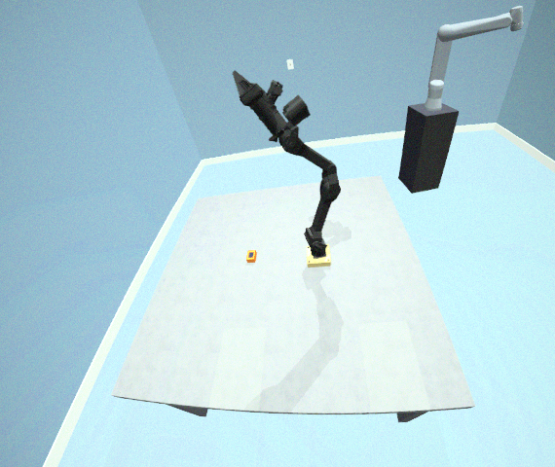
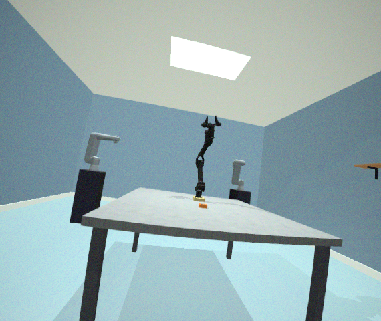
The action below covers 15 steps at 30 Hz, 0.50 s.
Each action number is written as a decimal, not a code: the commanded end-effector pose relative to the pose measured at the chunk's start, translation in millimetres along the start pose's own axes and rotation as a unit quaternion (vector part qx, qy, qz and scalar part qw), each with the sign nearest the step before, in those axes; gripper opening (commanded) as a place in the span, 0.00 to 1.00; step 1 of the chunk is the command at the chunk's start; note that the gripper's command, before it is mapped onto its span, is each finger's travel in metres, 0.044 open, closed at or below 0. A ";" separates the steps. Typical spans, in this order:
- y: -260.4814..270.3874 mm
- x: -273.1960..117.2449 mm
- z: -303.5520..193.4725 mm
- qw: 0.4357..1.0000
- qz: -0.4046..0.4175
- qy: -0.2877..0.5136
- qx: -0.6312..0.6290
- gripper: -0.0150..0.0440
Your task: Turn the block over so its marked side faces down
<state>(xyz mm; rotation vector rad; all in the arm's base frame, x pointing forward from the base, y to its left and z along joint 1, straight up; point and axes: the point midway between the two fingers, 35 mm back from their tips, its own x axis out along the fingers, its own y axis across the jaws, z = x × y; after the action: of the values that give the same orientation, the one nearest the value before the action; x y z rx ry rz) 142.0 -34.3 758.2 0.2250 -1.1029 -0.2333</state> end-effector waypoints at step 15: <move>-16.2 -0.7 -153.0 0.981 -0.004 0.175 -0.086 1.00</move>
<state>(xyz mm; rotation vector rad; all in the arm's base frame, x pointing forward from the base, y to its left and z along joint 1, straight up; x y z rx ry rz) 226.9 -38.9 717.8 0.1375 -0.8704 -0.2811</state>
